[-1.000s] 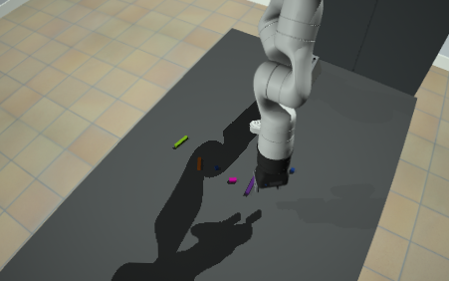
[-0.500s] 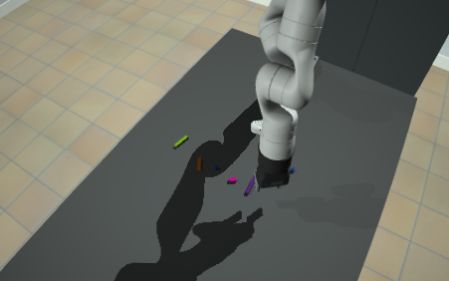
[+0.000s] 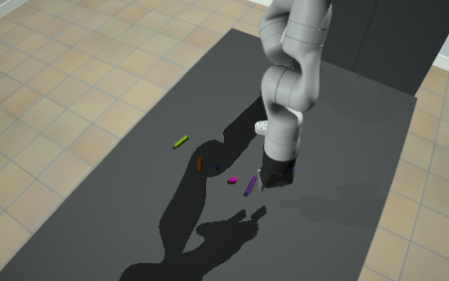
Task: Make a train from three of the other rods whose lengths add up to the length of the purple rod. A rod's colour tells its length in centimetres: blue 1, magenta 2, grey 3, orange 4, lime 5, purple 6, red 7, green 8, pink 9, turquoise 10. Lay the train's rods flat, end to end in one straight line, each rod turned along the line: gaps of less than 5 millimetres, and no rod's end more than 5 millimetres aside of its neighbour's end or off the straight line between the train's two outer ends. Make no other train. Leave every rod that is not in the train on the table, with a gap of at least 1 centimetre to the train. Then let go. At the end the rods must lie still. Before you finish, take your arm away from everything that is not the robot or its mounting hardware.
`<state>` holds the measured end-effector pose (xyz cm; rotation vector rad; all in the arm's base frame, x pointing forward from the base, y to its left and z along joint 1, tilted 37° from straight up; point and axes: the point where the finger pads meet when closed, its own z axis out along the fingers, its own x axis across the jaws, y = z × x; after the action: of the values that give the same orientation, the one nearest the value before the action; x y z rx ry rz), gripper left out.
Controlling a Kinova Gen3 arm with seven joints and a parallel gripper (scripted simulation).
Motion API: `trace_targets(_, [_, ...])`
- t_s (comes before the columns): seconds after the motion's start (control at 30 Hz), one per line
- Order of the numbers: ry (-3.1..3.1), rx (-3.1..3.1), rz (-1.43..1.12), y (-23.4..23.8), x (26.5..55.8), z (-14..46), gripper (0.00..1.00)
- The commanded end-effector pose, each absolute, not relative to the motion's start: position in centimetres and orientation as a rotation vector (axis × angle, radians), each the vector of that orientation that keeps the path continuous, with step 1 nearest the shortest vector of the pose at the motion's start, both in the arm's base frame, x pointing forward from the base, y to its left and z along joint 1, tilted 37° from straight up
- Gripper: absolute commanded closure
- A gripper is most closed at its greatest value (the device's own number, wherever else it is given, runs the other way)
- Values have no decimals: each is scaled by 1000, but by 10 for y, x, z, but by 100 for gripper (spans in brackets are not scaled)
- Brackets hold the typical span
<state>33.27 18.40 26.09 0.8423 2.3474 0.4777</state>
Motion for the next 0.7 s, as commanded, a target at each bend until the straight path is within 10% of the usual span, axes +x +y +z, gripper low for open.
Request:
trace_targets(0.0, [2343,844,474,183,334,262,0])
trace_targets(0.67, [2361,829,438,186,329,255,0])
